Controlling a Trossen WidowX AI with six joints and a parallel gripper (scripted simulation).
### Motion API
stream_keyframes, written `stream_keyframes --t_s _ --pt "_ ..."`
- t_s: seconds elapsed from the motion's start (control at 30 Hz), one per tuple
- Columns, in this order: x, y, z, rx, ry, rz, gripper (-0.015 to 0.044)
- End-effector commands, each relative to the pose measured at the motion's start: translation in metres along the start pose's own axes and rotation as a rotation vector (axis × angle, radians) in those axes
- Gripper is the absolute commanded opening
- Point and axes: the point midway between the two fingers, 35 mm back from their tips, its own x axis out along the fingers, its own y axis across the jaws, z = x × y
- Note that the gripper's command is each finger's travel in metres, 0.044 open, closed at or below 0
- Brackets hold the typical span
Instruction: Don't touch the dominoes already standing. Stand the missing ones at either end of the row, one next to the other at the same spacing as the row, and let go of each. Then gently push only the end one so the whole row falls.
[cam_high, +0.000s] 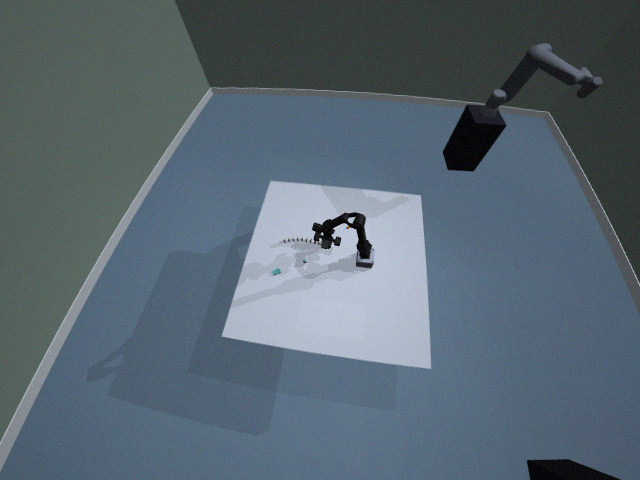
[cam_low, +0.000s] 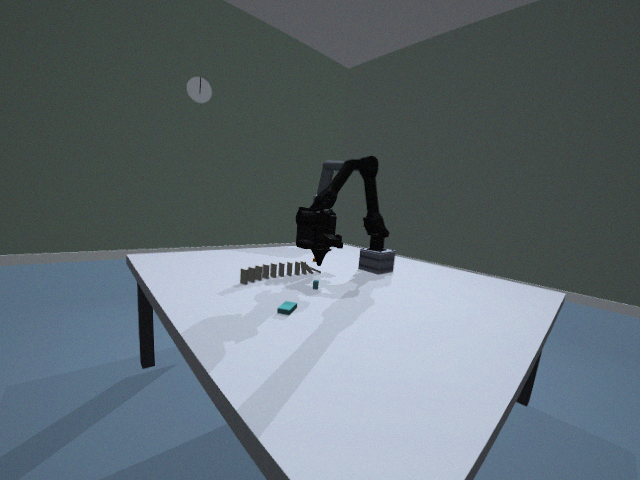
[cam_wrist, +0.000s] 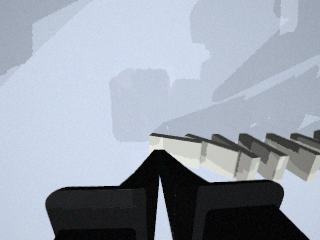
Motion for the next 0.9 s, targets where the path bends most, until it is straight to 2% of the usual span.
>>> stream_keyframes --t_s 0.0,0.13,0.87 --pt "-0.032 -0.017 -0.001 0.007 0.003 -0.019 0.0" --pt "-0.047 -0.016 -0.004 0.022 0.012 0.014 0.0" --pt "-0.047 -0.016 -0.004 0.022 0.012 0.014 0.0"
